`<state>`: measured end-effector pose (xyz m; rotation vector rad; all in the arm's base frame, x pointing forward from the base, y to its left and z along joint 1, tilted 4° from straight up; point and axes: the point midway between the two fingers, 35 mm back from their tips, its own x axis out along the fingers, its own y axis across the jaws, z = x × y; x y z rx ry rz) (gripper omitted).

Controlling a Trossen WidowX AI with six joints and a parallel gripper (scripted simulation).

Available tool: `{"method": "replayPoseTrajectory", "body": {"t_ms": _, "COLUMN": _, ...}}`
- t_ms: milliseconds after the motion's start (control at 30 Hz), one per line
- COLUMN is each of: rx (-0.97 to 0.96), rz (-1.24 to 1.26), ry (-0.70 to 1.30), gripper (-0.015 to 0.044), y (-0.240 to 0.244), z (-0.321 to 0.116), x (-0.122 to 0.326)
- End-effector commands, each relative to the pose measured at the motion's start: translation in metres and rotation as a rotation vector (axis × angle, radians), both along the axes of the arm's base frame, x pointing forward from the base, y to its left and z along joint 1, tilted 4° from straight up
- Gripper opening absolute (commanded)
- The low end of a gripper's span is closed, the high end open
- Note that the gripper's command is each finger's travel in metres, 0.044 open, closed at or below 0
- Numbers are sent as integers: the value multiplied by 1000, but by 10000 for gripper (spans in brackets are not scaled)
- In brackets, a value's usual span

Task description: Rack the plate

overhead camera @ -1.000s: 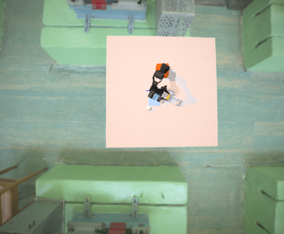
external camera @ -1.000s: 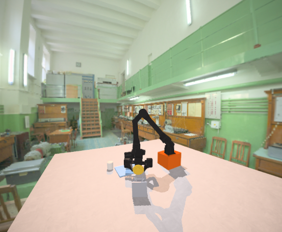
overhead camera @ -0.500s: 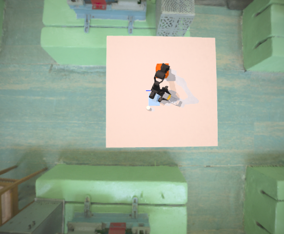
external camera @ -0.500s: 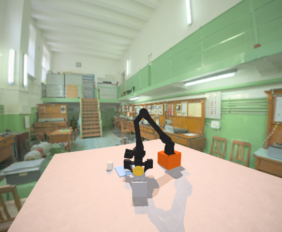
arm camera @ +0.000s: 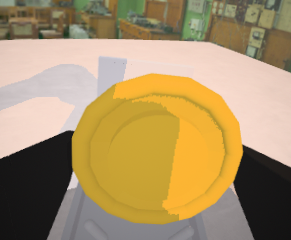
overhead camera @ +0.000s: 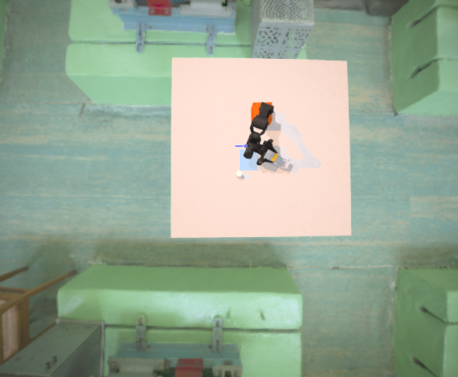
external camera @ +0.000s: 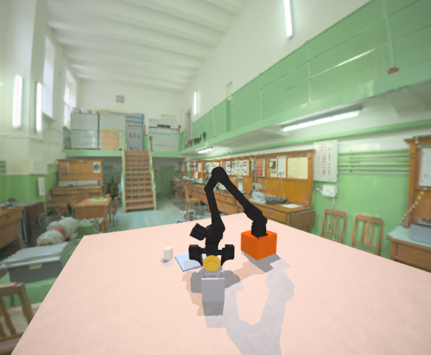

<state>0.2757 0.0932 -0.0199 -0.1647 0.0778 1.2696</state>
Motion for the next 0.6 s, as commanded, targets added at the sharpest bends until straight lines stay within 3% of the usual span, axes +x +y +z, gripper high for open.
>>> {"method": "replayPoseTrajectory", "body": {"t_ms": 0, "rx": 1, "rz": 0, "ry": 6, "gripper": 0, "y": 4, "z": 0, "x": -1}}
{"method": "replayPoseTrajectory", "body": {"t_ms": 567, "rx": 2, "rz": 1, "ry": 6, "gripper": 0, "y": 11, "z": -18, "x": -1}}
